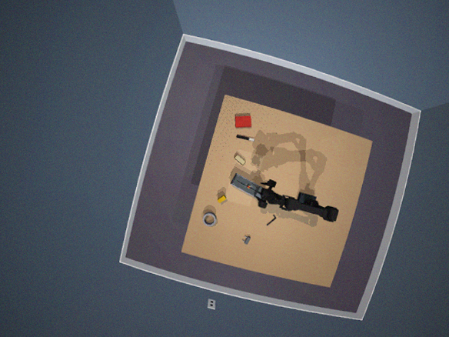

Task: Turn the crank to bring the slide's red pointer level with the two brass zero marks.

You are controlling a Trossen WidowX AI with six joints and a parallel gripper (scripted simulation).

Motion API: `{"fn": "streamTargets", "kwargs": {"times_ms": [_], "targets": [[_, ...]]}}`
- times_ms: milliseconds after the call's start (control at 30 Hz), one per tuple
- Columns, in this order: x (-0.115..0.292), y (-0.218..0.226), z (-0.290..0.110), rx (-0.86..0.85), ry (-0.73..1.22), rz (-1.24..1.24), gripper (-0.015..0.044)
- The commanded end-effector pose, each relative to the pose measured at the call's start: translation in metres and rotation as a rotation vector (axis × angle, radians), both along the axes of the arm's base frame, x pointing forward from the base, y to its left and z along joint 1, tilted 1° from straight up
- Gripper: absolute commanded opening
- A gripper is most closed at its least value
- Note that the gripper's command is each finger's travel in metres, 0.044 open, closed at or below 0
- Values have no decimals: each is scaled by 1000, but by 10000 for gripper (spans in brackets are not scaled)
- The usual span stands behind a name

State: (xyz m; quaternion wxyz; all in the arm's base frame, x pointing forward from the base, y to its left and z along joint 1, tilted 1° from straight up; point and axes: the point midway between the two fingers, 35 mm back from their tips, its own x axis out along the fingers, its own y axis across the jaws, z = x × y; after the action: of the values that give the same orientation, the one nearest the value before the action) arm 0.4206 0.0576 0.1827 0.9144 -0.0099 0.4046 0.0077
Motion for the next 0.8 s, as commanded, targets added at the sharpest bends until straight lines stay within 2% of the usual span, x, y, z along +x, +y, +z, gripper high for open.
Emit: {"fn": "streamTargets", "kwargs": {"times_ms": [0, 533, 767], "targets": [[-16, 8, 6, -1, 3, -14, 440], [-118, 41, 0, 15, -54, -88, 440], [-122, 42, -3, 16, -57, -91, 440]]}}
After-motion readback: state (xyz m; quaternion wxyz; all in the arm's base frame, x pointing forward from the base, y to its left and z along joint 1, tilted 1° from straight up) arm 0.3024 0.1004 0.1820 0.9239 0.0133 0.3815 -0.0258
